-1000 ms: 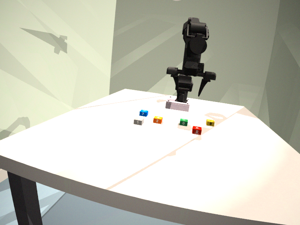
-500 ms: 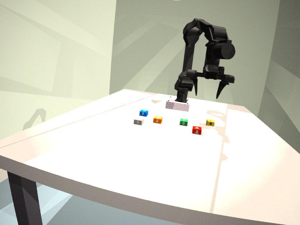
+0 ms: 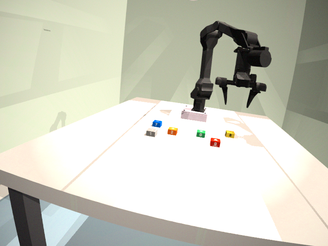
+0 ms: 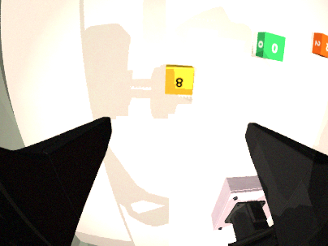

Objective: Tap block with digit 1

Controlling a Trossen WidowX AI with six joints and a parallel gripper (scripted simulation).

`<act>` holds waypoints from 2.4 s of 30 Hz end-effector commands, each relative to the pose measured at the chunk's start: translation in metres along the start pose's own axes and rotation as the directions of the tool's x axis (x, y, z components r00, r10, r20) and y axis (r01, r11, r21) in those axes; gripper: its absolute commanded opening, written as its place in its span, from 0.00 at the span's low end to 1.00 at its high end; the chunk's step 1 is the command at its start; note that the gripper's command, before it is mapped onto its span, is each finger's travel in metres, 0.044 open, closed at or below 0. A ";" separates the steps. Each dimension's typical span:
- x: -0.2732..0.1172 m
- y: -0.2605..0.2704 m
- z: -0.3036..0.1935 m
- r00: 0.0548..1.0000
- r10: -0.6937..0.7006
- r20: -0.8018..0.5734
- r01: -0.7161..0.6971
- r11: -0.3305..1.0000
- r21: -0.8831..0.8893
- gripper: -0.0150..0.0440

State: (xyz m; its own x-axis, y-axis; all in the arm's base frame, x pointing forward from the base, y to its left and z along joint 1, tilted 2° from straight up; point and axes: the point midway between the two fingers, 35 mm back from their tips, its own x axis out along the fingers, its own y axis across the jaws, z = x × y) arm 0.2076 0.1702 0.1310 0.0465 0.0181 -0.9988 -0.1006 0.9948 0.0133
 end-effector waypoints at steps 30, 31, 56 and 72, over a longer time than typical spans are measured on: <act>-0.004 -0.066 0.122 1.000 -0.009 0.016 0.009 1.000 0.003 0.93; -0.004 -0.066 0.122 1.000 -0.009 0.016 0.009 1.000 0.003 0.93; -0.005 -0.220 0.081 1.000 -0.026 0.013 0.026 1.000 0.002 0.93; -0.005 -0.220 0.081 1.000 -0.026 0.013 0.026 1.000 0.002 0.93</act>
State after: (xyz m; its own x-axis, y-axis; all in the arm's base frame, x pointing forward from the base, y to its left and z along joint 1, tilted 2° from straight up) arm 0.3100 -0.0408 0.1366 0.0569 -0.0094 -0.9983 -0.0938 0.9955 -0.0147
